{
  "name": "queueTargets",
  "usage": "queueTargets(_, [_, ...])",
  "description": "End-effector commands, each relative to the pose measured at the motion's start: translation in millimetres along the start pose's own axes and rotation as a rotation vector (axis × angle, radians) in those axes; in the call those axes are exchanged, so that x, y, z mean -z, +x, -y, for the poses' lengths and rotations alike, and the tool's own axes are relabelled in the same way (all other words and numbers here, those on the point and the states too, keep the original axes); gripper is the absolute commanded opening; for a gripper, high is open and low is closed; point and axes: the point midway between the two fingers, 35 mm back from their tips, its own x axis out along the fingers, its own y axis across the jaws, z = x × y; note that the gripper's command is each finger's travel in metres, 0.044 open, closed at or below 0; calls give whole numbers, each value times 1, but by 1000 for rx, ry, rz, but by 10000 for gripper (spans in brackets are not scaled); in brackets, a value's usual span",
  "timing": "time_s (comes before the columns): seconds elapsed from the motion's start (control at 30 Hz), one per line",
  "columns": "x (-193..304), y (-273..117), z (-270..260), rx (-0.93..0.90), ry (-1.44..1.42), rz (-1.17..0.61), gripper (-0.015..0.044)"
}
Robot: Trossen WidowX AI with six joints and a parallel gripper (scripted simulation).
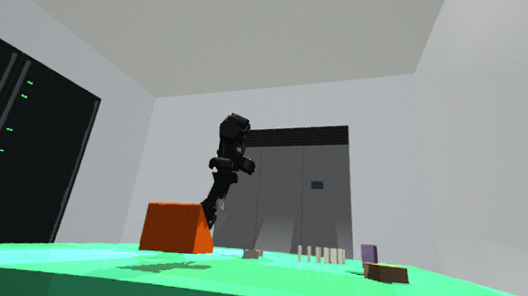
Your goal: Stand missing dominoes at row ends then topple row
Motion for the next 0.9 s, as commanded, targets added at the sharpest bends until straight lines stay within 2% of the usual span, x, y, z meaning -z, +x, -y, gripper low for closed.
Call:
queueTargets(0.0, [-9,-6,-6,-10,-6,-12,107])
queueTargets(0.23, [-101,-17,-59,27,-6,-8,107])
queueTargets(0.5, [-186,-15,-150,21,-22,11,107])
queueTargets(0.7, [-224,-8,-220,-9,-37,22,107])
queueTargets(0.87, [-225,-8,-222,-11,-38,22,107])
